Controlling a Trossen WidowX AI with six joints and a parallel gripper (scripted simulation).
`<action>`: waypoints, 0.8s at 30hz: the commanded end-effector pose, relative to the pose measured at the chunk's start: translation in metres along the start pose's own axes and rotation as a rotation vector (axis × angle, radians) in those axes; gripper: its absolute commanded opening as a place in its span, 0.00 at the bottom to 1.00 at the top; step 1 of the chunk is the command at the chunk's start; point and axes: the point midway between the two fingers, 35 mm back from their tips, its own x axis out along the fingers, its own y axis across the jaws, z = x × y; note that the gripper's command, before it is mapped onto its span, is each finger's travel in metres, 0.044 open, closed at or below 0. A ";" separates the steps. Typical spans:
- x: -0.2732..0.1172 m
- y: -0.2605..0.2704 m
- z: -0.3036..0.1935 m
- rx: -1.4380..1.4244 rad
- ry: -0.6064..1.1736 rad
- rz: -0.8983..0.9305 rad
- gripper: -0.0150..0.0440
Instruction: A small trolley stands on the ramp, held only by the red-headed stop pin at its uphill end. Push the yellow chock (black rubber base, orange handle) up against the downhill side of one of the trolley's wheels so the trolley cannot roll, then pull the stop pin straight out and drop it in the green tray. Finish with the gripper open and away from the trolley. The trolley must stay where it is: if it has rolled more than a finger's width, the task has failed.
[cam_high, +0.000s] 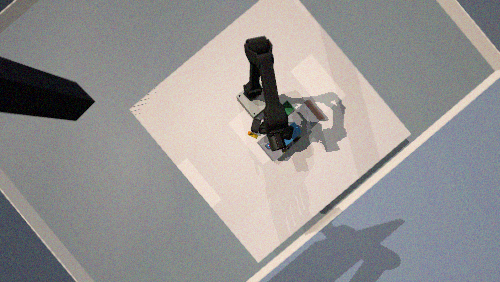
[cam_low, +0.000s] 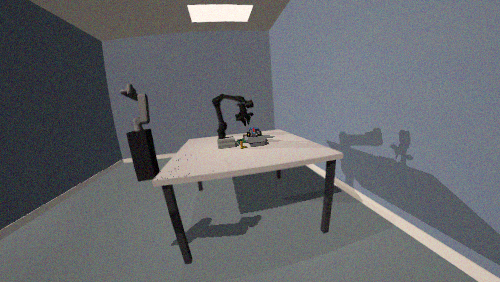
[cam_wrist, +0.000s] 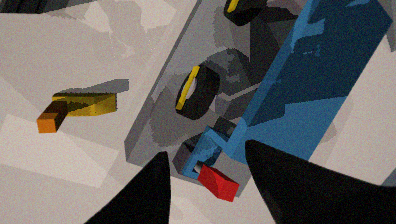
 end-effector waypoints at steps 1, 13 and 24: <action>0.013 0.027 -0.011 0.039 -0.003 0.050 0.58; 0.049 0.119 -0.021 0.175 -0.051 0.183 0.58; 0.080 0.124 -0.020 0.177 -0.053 0.184 0.58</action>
